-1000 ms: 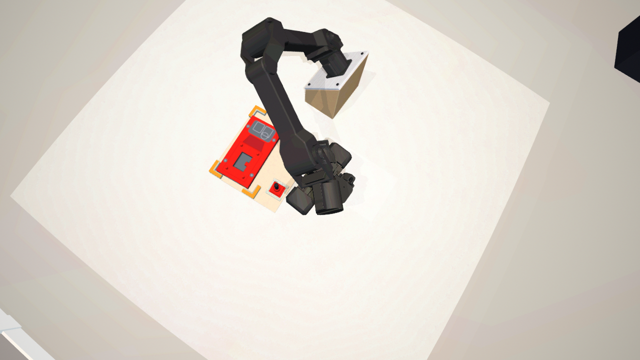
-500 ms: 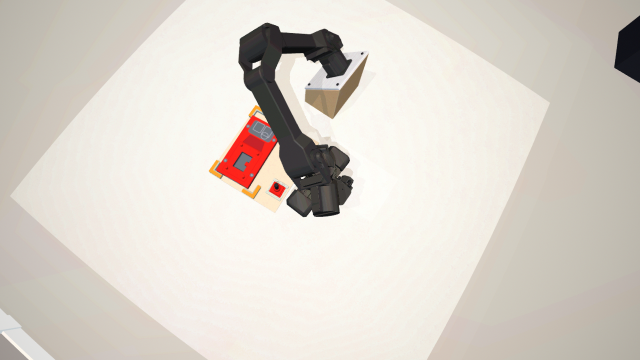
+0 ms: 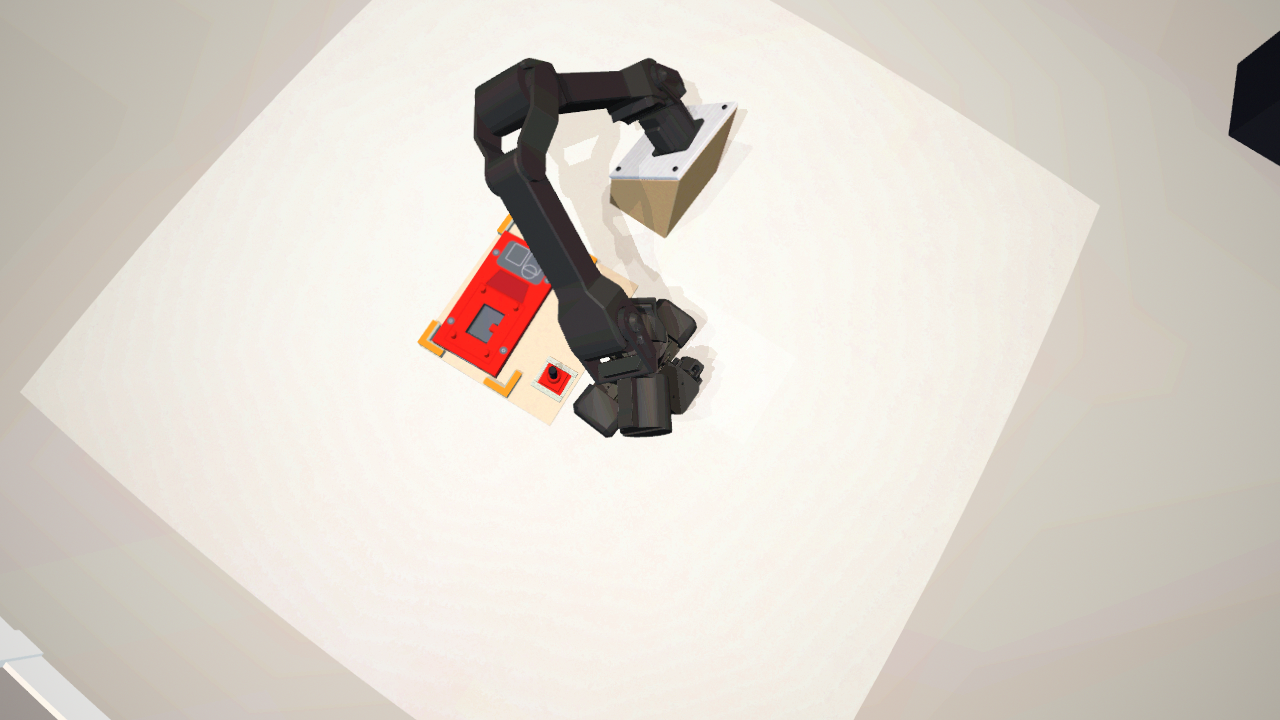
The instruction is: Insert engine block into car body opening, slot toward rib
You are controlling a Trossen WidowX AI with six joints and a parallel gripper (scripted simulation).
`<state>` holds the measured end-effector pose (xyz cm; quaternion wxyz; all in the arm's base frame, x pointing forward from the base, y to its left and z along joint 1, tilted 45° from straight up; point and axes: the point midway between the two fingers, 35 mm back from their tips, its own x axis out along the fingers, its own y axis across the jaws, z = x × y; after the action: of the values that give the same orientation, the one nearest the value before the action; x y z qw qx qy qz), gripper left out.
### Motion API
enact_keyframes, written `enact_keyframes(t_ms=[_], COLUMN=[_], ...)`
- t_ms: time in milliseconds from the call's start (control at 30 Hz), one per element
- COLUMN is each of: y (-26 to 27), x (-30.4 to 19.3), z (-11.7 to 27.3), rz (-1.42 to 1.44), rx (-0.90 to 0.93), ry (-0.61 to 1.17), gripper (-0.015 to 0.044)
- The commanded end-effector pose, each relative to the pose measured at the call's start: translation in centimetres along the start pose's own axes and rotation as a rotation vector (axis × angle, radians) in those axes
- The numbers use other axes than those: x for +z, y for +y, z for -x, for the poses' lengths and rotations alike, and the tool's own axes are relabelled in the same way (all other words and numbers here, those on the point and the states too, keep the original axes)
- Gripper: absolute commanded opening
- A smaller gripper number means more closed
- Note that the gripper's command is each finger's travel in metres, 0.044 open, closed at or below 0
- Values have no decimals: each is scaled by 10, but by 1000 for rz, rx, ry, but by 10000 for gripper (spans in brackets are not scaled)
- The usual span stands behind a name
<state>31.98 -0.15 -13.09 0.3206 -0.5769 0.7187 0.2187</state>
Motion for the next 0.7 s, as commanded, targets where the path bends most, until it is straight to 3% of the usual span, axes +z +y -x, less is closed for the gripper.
enact_keyframes(t_ms=[0,667], y=[1,1], x=[-1,-2], z=[-9,-42], rz=[3,3], rx=[0,-1], ry=[5,6], gripper=[0,0])
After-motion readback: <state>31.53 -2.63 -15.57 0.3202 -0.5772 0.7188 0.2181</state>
